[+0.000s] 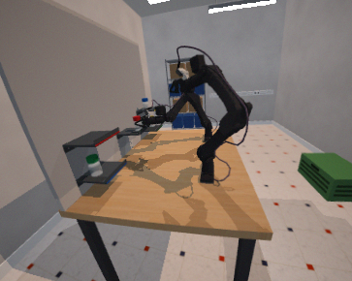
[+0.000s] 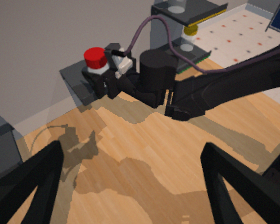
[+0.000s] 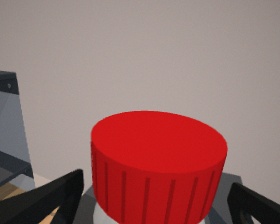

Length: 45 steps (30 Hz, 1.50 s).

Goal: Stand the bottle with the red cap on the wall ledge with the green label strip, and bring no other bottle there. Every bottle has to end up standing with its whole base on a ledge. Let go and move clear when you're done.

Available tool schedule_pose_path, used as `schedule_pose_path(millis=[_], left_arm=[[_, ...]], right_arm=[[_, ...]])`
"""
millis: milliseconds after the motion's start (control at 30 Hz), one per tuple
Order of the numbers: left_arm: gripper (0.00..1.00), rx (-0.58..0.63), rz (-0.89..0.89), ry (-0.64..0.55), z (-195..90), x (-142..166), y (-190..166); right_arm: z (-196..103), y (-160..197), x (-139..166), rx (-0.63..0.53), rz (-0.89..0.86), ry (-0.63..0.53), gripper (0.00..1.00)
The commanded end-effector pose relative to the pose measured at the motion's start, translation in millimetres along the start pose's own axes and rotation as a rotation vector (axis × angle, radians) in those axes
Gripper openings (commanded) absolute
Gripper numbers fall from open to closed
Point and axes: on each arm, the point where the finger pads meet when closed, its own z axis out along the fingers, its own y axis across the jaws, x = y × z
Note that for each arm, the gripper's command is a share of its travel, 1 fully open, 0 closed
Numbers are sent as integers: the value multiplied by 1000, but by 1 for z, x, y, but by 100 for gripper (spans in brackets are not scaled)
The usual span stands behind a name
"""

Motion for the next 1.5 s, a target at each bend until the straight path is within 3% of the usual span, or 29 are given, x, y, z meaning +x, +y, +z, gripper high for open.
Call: schedule_pose_path(millis=[0, 167, 233, 300, 833, 967, 1100, 1167, 1467], left_arm=[[89, -3, -15, -33, -8, -9, 2], [89, -3, -15, -33, -8, -9, 2], [89, -3, -15, -33, -8, -9, 2], [89, -3, -15, -33, -8, -9, 2], [89, -3, -15, -33, -8, -9, 2], [89, -3, -15, -33, -8, -9, 2], [89, -3, -15, -33, -8, -9, 2], [89, -3, -15, -33, -8, -9, 2], [89, -3, -15, -33, -8, -9, 2]], right_arm=[[6, -3, -3, 3, -7, 2, 94], [6, -3, -3, 3, -7, 2, 94], [6, -3, -3, 3, -7, 2, 72], [3, -1, -6, 1, -2, -8, 68], [2, 0, -6, 1, -2, -8, 51], [1, 0, -6, 1, -2, -8, 6], [1, 0, -22, 2, 0, -15, 51], [1, 0, -22, 2, 0, -15, 51], [-1, 0, -87, 1, 0, -15, 52]])
